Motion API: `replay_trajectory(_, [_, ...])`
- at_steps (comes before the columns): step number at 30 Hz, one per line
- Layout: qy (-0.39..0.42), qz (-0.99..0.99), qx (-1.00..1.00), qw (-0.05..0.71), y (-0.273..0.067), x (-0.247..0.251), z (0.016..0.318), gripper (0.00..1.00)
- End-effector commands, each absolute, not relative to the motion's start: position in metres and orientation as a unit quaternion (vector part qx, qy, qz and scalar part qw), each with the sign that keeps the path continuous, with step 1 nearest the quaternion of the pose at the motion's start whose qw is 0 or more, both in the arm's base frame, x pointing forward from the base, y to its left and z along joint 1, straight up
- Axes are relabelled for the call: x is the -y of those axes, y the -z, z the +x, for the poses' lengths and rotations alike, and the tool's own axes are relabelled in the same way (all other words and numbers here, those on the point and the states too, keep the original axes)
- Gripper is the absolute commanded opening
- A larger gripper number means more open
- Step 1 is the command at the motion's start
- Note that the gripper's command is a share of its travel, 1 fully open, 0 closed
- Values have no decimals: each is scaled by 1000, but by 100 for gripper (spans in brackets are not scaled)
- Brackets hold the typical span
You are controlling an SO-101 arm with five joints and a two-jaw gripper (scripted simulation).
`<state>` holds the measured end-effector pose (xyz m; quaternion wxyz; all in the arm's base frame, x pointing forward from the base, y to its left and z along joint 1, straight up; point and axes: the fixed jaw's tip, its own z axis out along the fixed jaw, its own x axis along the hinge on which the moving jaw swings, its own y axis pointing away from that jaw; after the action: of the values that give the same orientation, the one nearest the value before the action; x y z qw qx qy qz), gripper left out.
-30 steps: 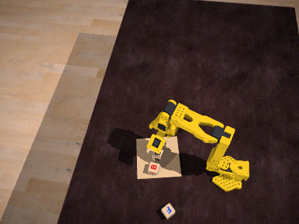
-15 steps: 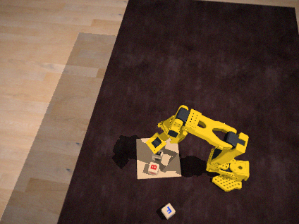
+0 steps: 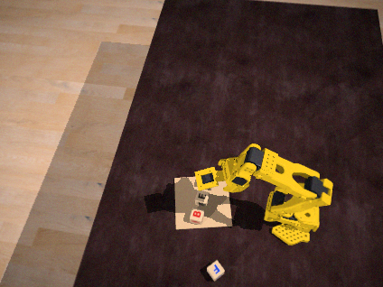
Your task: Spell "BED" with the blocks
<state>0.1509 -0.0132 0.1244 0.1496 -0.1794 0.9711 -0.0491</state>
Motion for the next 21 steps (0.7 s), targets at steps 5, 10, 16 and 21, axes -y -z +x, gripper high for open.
replay_trajectory(5, [36,-79,-973,216,-137,5,146,36])
replay_trajectory(10, [26,-44,-973,226,-137,2,144,36])
replay_trajectory(16, [17,-16,-972,234,-138,0,142,36])
replay_trajectory(21, [13,-4,-971,237,-137,-1,141,36])
